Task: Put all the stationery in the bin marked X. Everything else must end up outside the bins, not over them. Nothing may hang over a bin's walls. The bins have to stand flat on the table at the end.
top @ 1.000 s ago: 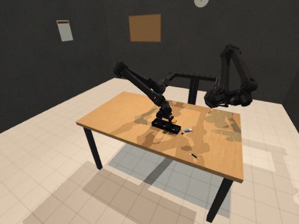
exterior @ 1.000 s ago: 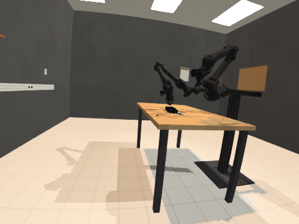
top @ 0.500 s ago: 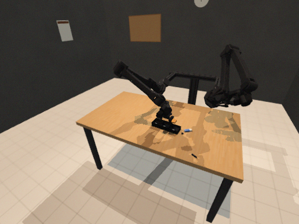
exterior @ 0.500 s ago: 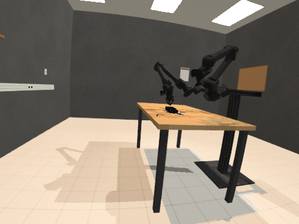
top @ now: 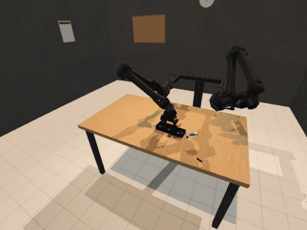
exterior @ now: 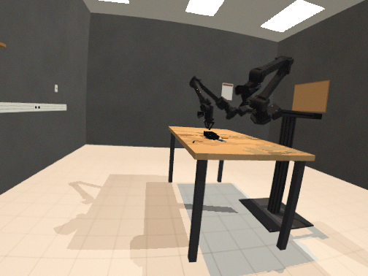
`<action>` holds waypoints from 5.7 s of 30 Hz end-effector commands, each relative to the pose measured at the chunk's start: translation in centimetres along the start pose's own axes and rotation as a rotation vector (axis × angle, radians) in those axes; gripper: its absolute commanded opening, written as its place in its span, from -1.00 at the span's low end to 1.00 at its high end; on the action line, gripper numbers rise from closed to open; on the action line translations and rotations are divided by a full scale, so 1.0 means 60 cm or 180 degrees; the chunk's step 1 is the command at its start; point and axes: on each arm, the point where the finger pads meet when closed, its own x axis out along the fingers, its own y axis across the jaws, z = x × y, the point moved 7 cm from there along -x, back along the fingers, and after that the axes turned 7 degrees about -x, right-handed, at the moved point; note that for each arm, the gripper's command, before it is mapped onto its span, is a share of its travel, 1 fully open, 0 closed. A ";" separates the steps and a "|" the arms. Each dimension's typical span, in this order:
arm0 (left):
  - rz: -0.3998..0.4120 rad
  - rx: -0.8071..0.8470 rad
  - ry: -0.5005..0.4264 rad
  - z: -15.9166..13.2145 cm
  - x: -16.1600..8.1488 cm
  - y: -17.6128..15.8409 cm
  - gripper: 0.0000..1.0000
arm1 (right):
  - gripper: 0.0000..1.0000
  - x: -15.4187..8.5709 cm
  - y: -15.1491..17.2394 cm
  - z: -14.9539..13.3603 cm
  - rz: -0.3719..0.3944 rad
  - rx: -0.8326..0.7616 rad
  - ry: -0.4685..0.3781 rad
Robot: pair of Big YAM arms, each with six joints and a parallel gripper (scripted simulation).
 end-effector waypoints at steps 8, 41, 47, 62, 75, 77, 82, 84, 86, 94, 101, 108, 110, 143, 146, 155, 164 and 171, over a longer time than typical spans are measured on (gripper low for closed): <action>0.0004 -0.0093 0.0001 -0.004 0.000 0.000 1.00 | 1.00 -0.019 0.001 -0.003 0.0040 -0.0018 -0.0040; 0.0004 -0.0093 0.0001 -0.004 0.000 0.000 1.00 | 1.00 -0.140 0.009 0.018 0.0092 0.0062 -0.0082; 0.0004 -0.0093 0.0001 -0.004 0.000 0.000 1.00 | 1.00 -0.227 0.009 0.019 0.0113 0.0074 -0.0075; 0.0004 -0.0093 0.0001 -0.004 0.000 0.000 1.00 | 1.00 -0.255 0.002 0.026 0.0047 0.0117 -0.0014; 0.0004 -0.0093 0.0001 -0.004 0.000 0.000 1.00 | 1.00 -0.248 0.005 0.026 0.0021 0.0085 0.0002; 0.0004 -0.0093 0.0001 -0.004 0.000 0.000 1.00 | 1.00 -0.248 0.006 0.026 0.0018 0.0075 0.0004; 0.0004 -0.0093 0.0001 -0.004 0.000 0.000 1.00 | 1.00 -0.246 0.008 0.026 0.0014 0.0058 0.0006; 0.0004 -0.0093 0.0001 -0.004 0.000 0.000 1.00 | 1.00 -0.246 0.008 0.026 0.0016 0.0056 0.0004; 0.0004 -0.0093 0.0001 -0.004 0.000 0.000 1.00 | 1.00 -0.246 0.009 0.027 0.0019 0.0057 0.0004; 0.0004 -0.0093 0.0001 -0.004 0.000 0.000 1.00 | 0.06 -0.184 0.013 -0.047 -0.0023 -0.0192 0.0029; 0.0004 -0.0093 0.0001 -0.004 0.000 0.000 1.00 | 0.06 -0.138 0.026 -0.097 -0.0025 -0.0193 0.0028; 0.0004 -0.0093 0.0001 -0.004 0.000 0.000 1.00 | 0.06 -0.073 0.044 -0.167 -0.0028 -0.0195 0.0028; 0.0004 -0.0093 0.0001 -0.004 0.000 0.000 1.00 | 0.06 -0.054 0.049 -0.187 -0.0029 -0.0196 0.0028; 0.0004 -0.0093 0.0001 -0.004 0.000 0.000 1.00 | 0.06 -0.010 0.071 -0.239 0.0024 -0.0167 -0.0014; 0.0004 -0.0093 0.0001 -0.004 0.000 0.000 1.00 | 0.06 -0.010 0.070 -0.238 0.0024 -0.0167 -0.0014; 0.0004 -0.0093 0.0001 -0.004 0.000 0.000 1.00 | 0.06 -0.008 0.061 -0.234 0.0024 -0.0129 -0.0001; 0.0004 -0.0093 0.0001 -0.004 0.000 0.000 1.00 | 0.06 0.054 0.058 -0.251 -0.0034 -0.0201 0.0030; 0.0004 -0.0093 0.0001 -0.004 0.000 0.000 1.00 | 0.06 0.087 0.061 -0.250 -0.0029 -0.0197 0.0032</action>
